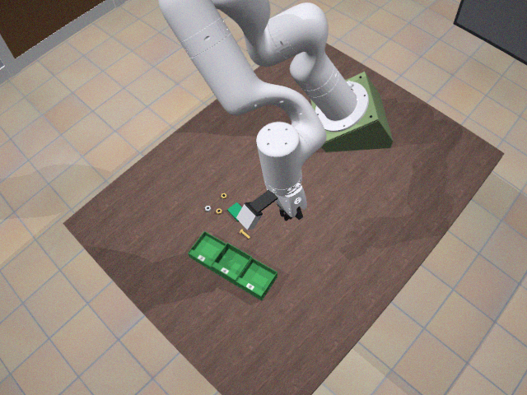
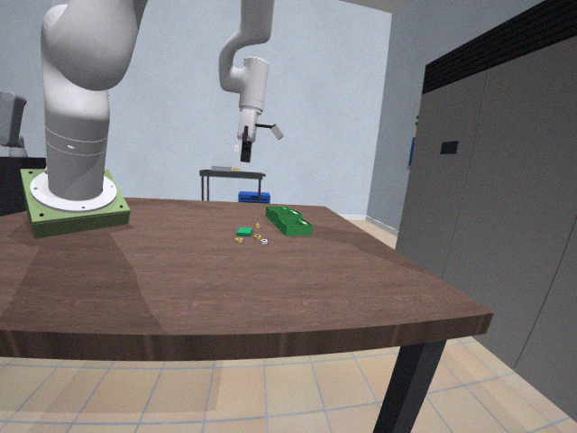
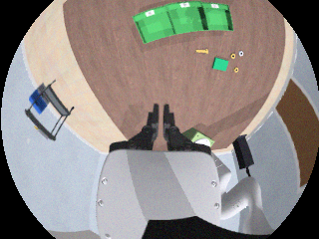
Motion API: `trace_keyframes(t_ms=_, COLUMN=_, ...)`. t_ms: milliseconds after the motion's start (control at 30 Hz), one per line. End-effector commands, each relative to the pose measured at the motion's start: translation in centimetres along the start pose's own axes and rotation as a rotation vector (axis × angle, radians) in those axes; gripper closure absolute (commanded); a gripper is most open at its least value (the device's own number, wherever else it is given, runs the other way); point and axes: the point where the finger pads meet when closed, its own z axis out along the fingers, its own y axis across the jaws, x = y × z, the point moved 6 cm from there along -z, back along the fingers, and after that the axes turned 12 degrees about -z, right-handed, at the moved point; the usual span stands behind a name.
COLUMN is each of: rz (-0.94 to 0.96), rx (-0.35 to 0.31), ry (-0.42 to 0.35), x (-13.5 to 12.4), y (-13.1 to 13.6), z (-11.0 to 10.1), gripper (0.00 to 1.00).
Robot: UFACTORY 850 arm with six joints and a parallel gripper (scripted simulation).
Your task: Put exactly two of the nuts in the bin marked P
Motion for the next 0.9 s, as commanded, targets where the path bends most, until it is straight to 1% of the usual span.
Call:
trace_keyframes(t_ms=0, rz=-0.010, rx=0.004, ry=0.004, x=0.8, y=2.0, z=-0.1, gripper=0.93)
trace_keyframes(t_ms=33, rz=-0.010, rx=0.004, ry=0.004, x=1.0, y=2.5, z=-0.1, gripper=0.93)
trace_keyframes(t_ms=67, rz=-0.010, rx=0.004, ry=0.004, x=1.0, y=2.5, z=-0.1, gripper=0.93)
trace_keyframes(t_ms=100, rz=-0.041, rx=-0.001, ry=0.019, x=1.1, y=3.3, z=-0.1, gripper=0.93)
trace_keyframes(t_ms=233, rz=-0.041, rx=-0.001, ry=0.019, x=1.9, y=6.2, z=-0.2, gripper=0.93)
trace_keyframes(t_ms=300, rz=-0.041, rx=-0.001, ry=0.019, x=1.9, y=6.2, z=-0.2, gripper=0.93)
trace_keyframes(t_ms=333, rz=-0.072, rx=-0.009, ry=0.035, x=1.9, y=7.0, z=-0.2, gripper=0.93)
trace_keyframes(t_ms=433, rz=-0.072, rx=-0.009, ry=0.035, x=2.3, y=9.5, z=-0.2, gripper=0.93)
trace_keyframes(t_ms=467, rz=-0.072, rx=-0.009, ry=0.035, x=2.4, y=9.9, z=-0.2, gripper=0.93)
trace_keyframes(t_ms=533, rz=-0.072, rx=-0.009, ry=0.035, x=2.4, y=9.9, z=-0.2, gripper=0.93)
trace_keyframes(t_ms=567, rz=-0.104, rx=-0.022, ry=0.050, x=2.3, y=10.7, z=-0.2, gripper=0.93)
trace_keyframes(t_ms=667, rz=-0.104, rx=-0.022, ry=0.050, x=2.5, y=13.2, z=-0.3, gripper=0.93)
trace_keyframes(t_ms=767, rz=-0.104, rx=-0.022, ry=0.050, x=2.5, y=13.6, z=-0.3, gripper=0.93)
trace_keyframes(t_ms=800, rz=-0.136, rx=-0.039, ry=0.064, x=2.4, y=14.3, z=-0.3, gripper=0.93)
trace_keyframes(t_ms=867, rz=-0.136, rx=-0.039, ry=0.065, x=2.4, y=16.0, z=-0.3, gripper=0.93)
